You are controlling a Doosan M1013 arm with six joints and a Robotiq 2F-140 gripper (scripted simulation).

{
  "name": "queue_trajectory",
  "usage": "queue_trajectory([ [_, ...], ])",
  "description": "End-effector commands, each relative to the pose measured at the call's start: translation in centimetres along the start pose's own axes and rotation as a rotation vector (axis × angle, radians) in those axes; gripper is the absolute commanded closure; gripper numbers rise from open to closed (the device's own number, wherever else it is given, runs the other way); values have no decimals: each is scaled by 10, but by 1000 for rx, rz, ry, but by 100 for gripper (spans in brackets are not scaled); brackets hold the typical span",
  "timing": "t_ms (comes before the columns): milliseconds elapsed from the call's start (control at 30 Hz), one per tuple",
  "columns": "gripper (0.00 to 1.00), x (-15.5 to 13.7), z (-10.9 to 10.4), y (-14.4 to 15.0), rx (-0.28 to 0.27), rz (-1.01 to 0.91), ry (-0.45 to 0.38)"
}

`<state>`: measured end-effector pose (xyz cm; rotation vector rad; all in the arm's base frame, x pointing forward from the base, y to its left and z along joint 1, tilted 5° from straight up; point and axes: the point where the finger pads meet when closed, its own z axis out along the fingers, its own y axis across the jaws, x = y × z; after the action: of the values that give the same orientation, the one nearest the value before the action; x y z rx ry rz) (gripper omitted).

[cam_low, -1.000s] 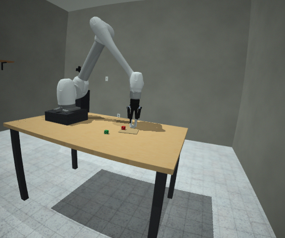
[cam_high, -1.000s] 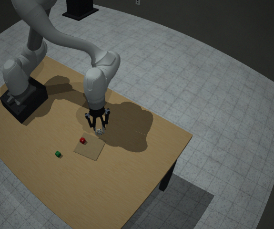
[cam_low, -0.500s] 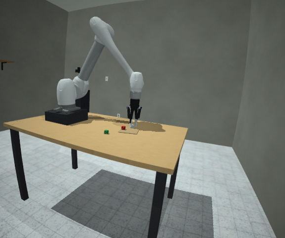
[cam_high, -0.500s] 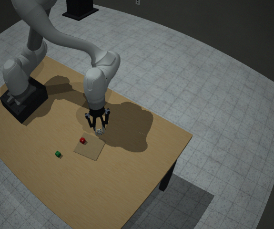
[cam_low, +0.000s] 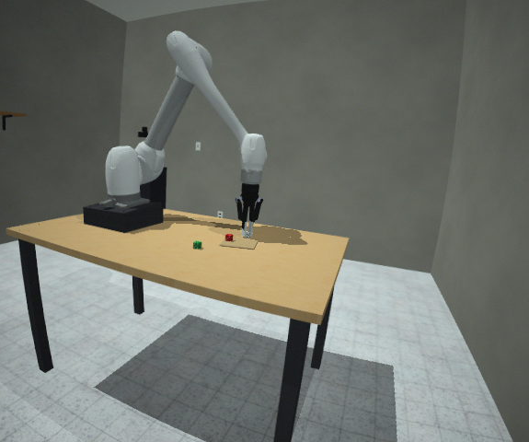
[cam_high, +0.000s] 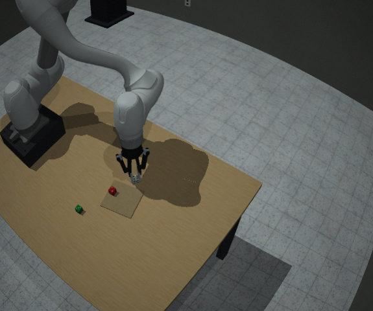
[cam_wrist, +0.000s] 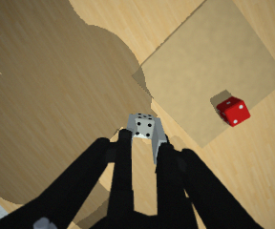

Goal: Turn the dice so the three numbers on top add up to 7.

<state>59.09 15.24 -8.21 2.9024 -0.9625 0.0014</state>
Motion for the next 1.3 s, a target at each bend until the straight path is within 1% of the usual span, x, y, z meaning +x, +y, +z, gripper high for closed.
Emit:
queue_trajectory([
  [0,87,1,4,0,1,1,1],
  [833,87,1,2,0,1,1,1],
  [900,87,1,-2,0,1,1,1],
  [1000,87,1,-16,0,1,1,1],
  [1200,87,1,-60,0,1,1,1],
  [1267,87,1,-60,0,1,1,1],
])
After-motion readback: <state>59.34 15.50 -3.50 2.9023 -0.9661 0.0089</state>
